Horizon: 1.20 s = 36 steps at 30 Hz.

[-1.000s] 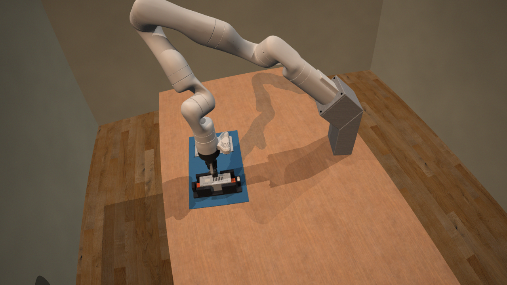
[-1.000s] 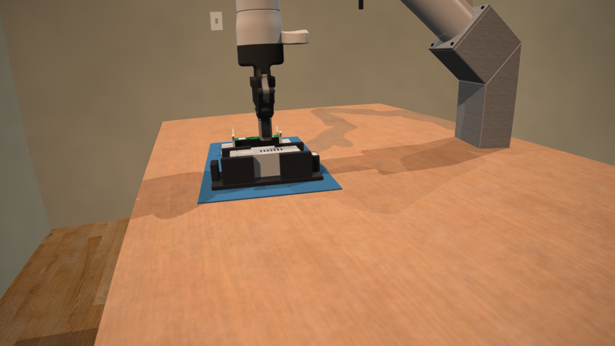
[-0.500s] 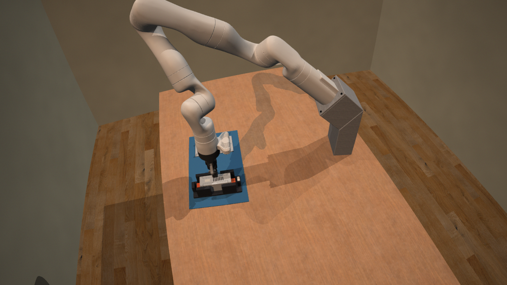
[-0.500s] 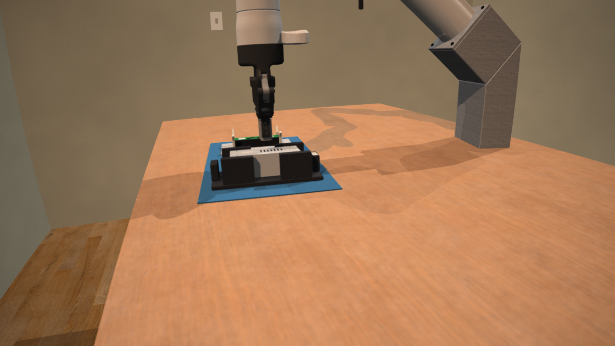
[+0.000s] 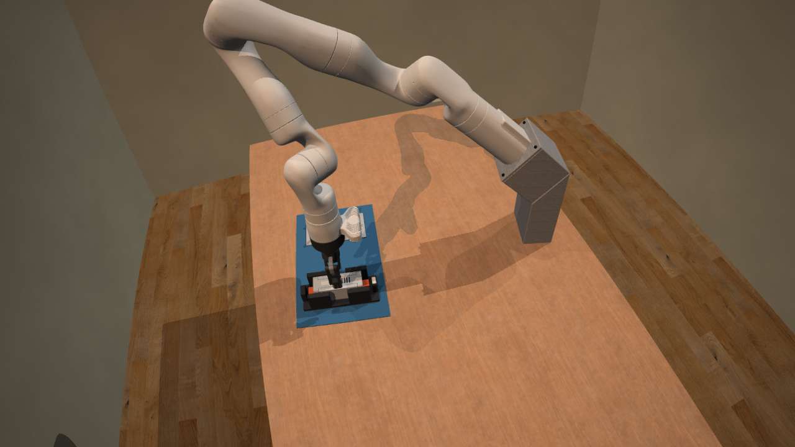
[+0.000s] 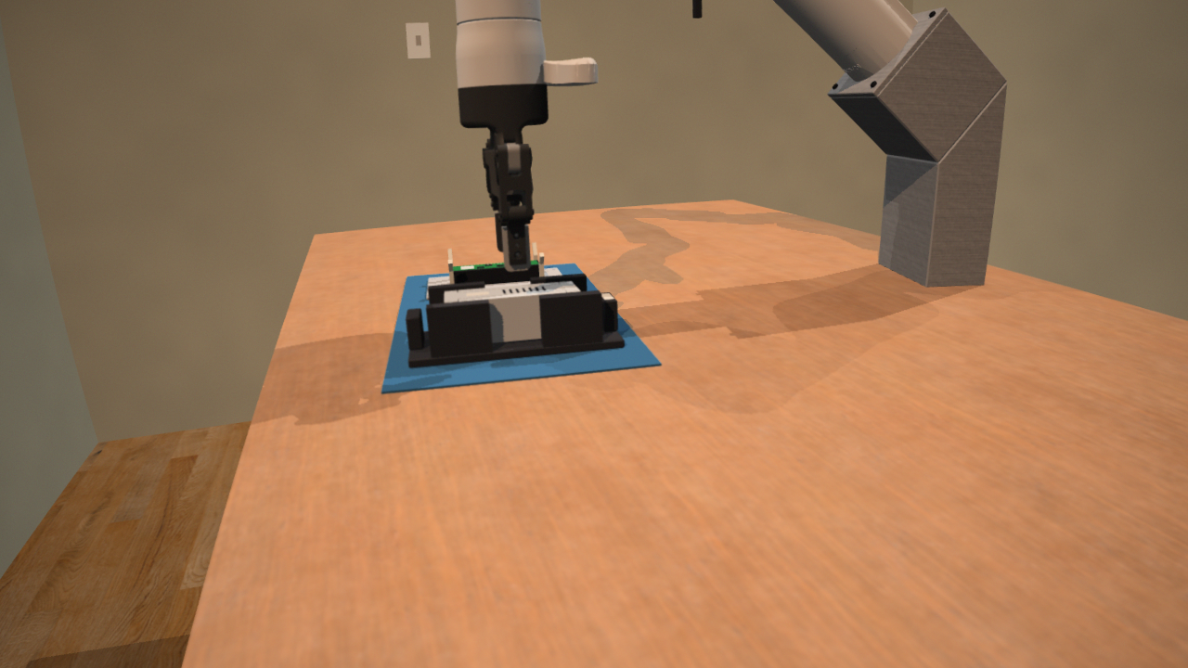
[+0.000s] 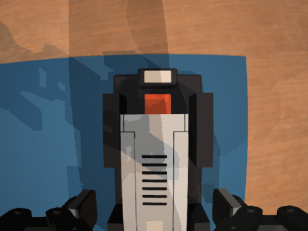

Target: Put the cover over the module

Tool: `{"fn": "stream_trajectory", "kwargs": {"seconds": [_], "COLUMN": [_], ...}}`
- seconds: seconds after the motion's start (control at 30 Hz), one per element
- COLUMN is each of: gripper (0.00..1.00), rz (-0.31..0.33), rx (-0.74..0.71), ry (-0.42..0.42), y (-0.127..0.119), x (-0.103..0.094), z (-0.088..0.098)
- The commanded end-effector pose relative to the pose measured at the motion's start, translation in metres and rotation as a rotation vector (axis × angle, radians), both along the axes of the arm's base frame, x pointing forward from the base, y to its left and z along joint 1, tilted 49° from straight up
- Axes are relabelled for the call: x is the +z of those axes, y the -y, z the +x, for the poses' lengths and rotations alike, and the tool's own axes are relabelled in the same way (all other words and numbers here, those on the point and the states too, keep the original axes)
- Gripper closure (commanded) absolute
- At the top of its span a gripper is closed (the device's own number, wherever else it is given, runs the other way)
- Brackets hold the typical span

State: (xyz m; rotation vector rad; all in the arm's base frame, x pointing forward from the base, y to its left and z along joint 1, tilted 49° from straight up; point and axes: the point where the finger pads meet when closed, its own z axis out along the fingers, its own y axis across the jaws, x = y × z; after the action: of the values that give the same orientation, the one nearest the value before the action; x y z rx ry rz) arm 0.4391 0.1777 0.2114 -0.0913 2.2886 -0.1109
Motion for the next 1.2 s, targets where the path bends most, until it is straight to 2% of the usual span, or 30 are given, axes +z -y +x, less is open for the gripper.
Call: {"fn": "stream_trajectory", "kwargs": {"seconds": [0.0, 0.57, 0.9, 1.17], "gripper": [0.00, 0.00, 0.00, 0.00], "rz": [0.001, 0.001, 0.009, 0.013], "rx": [0.001, 0.001, 0.004, 0.007], "ry": [0.000, 0.000, 0.007, 0.010], "y": [0.000, 0.000, -0.001, -0.003], "x": [0.000, 0.000, -0.030, -0.028], "z": [0.000, 0.000, 0.040, 0.040]}}
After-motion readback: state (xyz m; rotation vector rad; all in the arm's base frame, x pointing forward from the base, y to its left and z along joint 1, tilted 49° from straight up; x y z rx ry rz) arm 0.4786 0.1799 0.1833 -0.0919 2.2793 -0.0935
